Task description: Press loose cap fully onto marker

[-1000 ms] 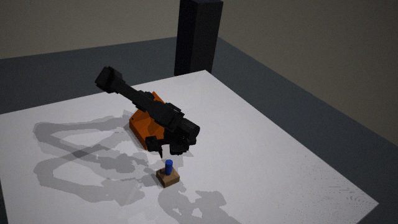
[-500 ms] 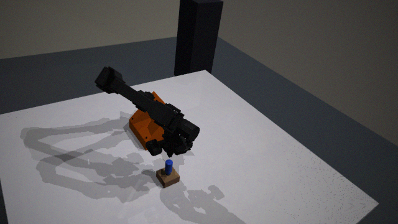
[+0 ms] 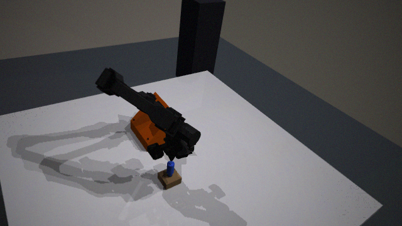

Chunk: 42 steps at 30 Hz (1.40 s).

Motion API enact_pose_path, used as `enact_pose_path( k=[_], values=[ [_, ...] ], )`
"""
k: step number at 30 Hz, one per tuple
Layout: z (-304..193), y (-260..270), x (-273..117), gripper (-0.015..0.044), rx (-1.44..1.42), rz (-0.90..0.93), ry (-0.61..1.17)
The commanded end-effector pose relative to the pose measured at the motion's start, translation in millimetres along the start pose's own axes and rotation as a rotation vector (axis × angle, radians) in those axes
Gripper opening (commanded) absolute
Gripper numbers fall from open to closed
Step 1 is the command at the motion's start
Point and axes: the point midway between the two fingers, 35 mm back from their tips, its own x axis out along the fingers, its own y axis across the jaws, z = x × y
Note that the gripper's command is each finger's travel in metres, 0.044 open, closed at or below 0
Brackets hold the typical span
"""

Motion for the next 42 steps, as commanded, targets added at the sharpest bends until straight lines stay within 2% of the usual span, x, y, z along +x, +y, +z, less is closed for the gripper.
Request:
enact_pose_path(
  k=[1,18,24,26,31,35,42],
  values=[
    [-1,0,6,0.0000,-0.006,-0.003,0.001],
    [0,0,30,0.0000,-0.005,-0.005,0.001],
    [1,0,25,0.0000,0.000,-0.001,-0.005],
    [2,1,16,0.0000,-0.001,0.002,-0.005],
    [2,2,-55,0.0000,-0.006,0.004,-0.002],
    [1,1,-64,0.0000,-0.006,0.002,-0.002],
    [1,1,-64,0.0184,-0.006,0.002,-0.002]
  ],
)
